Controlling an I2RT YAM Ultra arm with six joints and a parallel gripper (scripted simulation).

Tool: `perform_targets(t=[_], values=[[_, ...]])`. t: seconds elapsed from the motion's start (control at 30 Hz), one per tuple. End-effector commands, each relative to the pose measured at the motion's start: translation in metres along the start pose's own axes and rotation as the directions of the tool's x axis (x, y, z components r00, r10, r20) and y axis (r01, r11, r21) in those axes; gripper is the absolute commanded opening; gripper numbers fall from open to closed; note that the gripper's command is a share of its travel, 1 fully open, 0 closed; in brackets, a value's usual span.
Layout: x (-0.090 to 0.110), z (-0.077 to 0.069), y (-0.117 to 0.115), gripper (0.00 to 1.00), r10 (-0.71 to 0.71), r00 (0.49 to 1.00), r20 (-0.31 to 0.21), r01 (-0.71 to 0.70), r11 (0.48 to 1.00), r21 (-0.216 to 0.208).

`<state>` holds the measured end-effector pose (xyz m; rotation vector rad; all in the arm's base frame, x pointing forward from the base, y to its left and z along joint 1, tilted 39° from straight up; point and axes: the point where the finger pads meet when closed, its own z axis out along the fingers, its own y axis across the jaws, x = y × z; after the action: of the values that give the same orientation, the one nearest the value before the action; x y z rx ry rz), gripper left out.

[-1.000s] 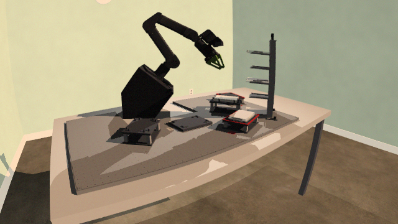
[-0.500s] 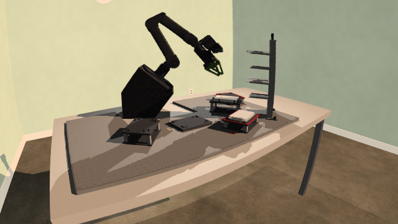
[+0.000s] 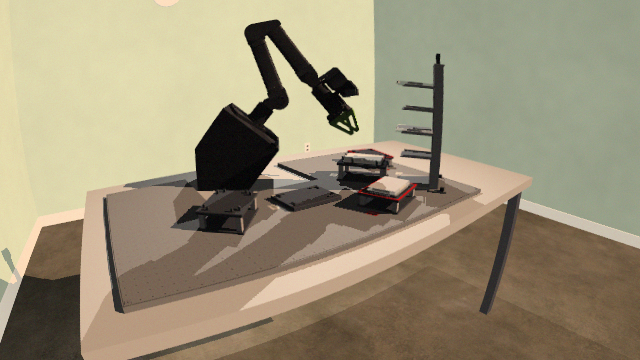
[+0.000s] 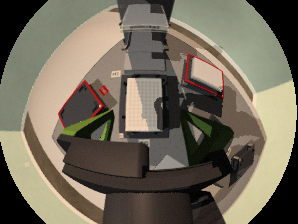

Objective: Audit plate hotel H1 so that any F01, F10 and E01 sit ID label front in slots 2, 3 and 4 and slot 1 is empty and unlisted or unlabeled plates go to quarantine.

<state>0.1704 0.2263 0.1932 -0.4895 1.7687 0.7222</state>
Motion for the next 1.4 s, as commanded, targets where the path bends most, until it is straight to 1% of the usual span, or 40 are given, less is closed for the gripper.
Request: perform_targets(t=[0.0, 0.07, 0.13, 0.17, 0.2, 1.37], values=[[-0.001, 0.008, 0.001, 1.00, 0.012, 0.999, 0.041, -0.012, 1.000, -0.008], [0.004, 0.013, 0.001, 1.00, 0.012, 0.999, 0.041, -0.012, 1.000, -0.008], [0.005, 0.013, 0.002, 1.00, 0.012, 0.999, 0.041, -0.011, 1.000, -0.009], [-0.019, 0.010, 0.008, 1.00, 0.032, 0.995, 0.091, -0.030, 0.999, -0.025], [-0.025, 0.007, 0.008, 1.00, 0.041, 0.993, 0.111, -0.038, 0.999, -0.031], [-0.025, 0.007, 0.008, 1.00, 0.041, 0.993, 0.111, -0.038, 0.999, -0.031]])
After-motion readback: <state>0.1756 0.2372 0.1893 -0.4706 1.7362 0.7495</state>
